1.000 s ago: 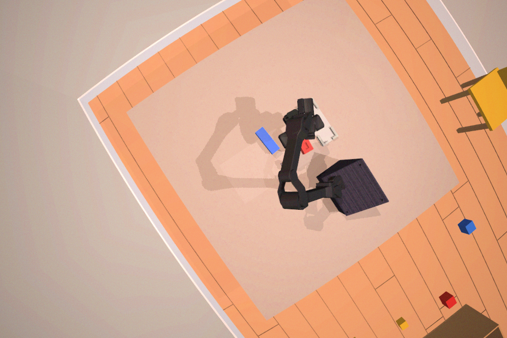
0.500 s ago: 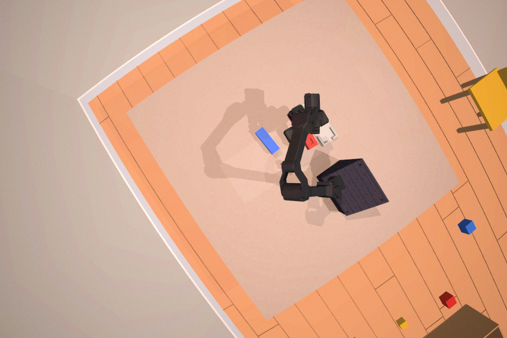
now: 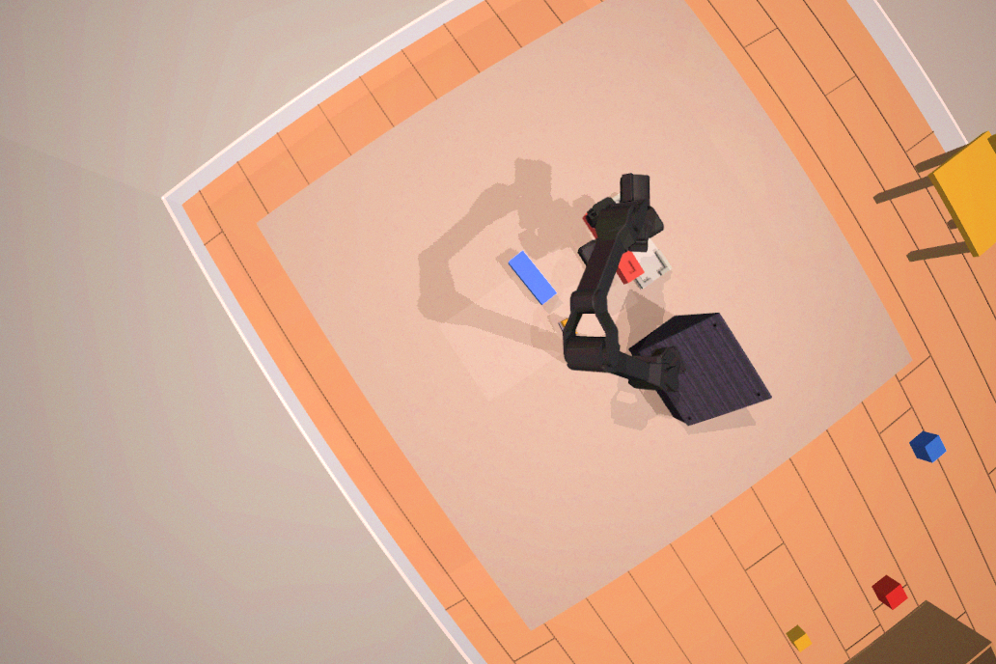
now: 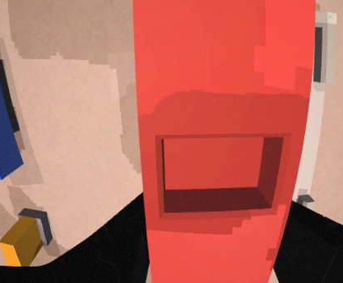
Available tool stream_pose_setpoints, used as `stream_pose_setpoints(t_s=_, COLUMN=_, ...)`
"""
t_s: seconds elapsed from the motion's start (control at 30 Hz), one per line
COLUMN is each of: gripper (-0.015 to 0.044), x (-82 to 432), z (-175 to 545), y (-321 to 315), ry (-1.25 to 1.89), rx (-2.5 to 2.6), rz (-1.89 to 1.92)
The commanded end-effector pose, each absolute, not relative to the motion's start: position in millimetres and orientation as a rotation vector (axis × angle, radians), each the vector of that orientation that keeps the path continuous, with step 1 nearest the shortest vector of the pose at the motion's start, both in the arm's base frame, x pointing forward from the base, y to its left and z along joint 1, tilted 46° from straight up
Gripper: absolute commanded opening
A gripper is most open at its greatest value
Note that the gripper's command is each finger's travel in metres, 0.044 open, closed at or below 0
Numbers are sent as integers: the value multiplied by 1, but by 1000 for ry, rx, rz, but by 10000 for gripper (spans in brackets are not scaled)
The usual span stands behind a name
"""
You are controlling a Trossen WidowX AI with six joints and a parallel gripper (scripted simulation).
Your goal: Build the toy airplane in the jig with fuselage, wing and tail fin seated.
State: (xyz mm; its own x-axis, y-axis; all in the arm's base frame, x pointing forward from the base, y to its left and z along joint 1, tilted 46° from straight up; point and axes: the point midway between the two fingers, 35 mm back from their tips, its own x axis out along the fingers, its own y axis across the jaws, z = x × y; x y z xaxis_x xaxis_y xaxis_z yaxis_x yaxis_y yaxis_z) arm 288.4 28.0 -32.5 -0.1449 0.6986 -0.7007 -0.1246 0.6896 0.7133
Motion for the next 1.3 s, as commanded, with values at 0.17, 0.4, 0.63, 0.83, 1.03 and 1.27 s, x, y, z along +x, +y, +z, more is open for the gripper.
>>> stream_pose_setpoints(t_s=0.17, gripper=0, x=291, z=-60, y=19, ry=1558, rx=474, rz=769)
stream_pose_setpoints(t_s=0.4, gripper=0, x=291, z=-81, y=14, ry=1553, rx=465, rz=777)
stream_pose_setpoints(t_s=0.63, gripper=0, x=290, z=-101, y=8, ry=1546, rx=448, rz=789)
stream_pose_setpoints(t_s=0.83, gripper=105, x=290, z=-102, y=7, ry=1545, rx=447, rz=790)
stream_pose_setpoints(t_s=1.03, gripper=195, x=289, z=-103, y=8, ry=1545, rx=447, rz=790)
stream_pose_setpoints(t_s=1.27, gripper=195, x=289, z=-103, y=8, ry=1545, rx=447, rz=790)
